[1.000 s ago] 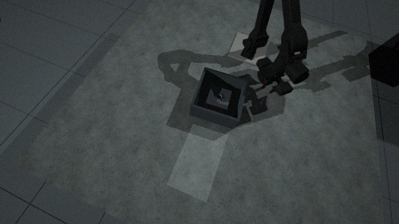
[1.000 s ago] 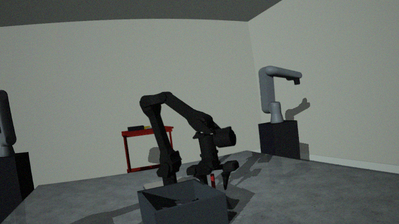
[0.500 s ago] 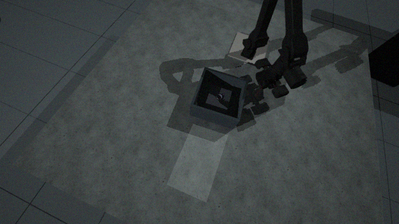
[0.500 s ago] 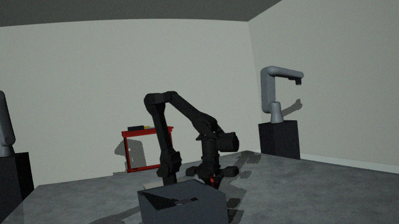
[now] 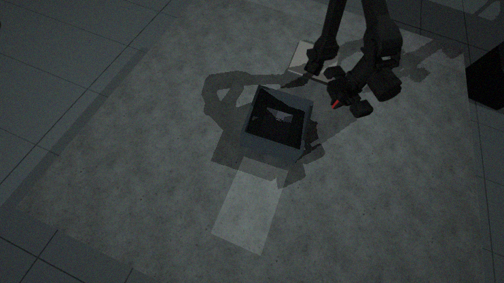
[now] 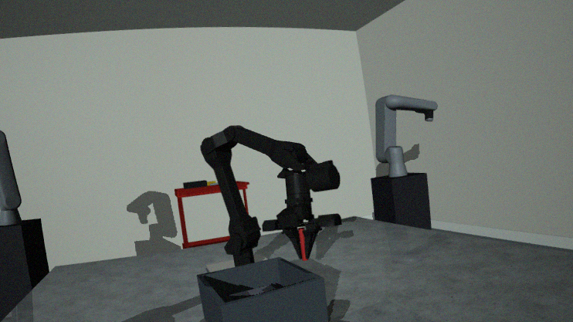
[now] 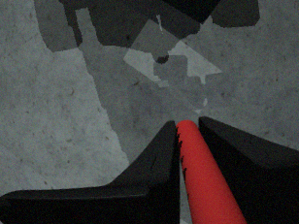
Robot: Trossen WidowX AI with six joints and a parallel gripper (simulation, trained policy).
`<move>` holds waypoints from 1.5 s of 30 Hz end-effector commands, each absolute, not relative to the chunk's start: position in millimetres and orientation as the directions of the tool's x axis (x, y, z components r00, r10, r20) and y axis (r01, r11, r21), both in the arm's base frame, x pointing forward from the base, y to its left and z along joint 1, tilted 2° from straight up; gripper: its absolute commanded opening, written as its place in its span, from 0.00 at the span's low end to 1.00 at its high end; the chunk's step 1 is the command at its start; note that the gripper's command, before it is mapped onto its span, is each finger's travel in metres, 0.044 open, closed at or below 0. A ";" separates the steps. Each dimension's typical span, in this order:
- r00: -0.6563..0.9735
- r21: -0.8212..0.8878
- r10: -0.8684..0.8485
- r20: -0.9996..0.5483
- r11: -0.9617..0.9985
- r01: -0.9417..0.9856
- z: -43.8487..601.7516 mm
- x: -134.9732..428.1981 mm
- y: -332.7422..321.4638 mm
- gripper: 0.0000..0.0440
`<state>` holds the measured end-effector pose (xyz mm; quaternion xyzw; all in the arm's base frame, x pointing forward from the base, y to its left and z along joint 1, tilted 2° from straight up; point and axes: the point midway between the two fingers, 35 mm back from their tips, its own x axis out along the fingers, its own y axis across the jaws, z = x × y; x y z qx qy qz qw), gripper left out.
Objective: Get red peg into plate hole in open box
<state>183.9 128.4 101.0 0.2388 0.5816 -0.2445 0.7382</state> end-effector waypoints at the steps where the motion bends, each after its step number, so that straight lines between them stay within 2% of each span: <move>1: 0.253 0.106 -0.085 -0.964 0.750 0.653 125.6 194.9 124.0 0.00; 22: 0.365 0.183 -0.211 -0.907 0.583 0.791 164.0 263.4 63.2 0.00; 45: 0.331 0.117 -0.254 -0.909 0.606 0.787 129.6 322.6 -6.7 0.01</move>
